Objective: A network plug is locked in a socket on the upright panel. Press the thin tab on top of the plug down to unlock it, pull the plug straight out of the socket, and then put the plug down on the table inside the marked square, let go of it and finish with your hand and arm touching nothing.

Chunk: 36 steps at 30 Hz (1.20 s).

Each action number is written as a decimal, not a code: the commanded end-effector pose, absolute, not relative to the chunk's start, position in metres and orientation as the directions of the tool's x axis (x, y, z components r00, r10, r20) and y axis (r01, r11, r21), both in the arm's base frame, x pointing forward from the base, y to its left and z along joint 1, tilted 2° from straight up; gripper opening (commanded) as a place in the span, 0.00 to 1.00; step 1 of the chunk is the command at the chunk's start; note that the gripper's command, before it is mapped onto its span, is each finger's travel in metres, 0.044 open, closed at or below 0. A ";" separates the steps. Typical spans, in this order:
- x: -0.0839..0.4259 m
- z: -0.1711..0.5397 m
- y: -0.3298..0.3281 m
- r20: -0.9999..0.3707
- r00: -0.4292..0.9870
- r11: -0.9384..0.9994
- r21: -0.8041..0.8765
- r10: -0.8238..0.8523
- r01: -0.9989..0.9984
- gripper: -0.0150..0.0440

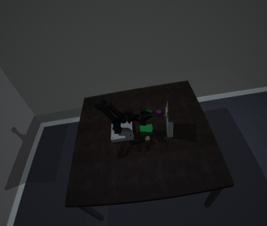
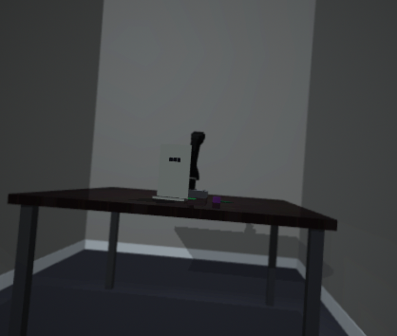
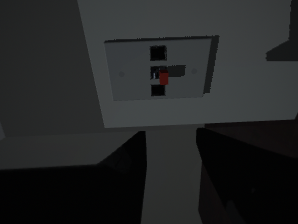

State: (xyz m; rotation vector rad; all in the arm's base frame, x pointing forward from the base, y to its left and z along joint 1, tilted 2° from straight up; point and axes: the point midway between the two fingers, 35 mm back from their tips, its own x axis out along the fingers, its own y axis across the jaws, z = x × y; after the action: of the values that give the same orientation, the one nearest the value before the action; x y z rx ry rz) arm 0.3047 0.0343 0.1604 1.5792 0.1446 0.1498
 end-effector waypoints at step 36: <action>0.379 0.159 0.030 0.007 0.981 -0.023 1.000 0.193 -0.003 0.52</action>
State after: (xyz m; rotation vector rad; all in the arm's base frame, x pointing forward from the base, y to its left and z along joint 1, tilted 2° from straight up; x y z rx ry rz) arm 0.3736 0.0296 0.1616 1.5831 0.1371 0.1598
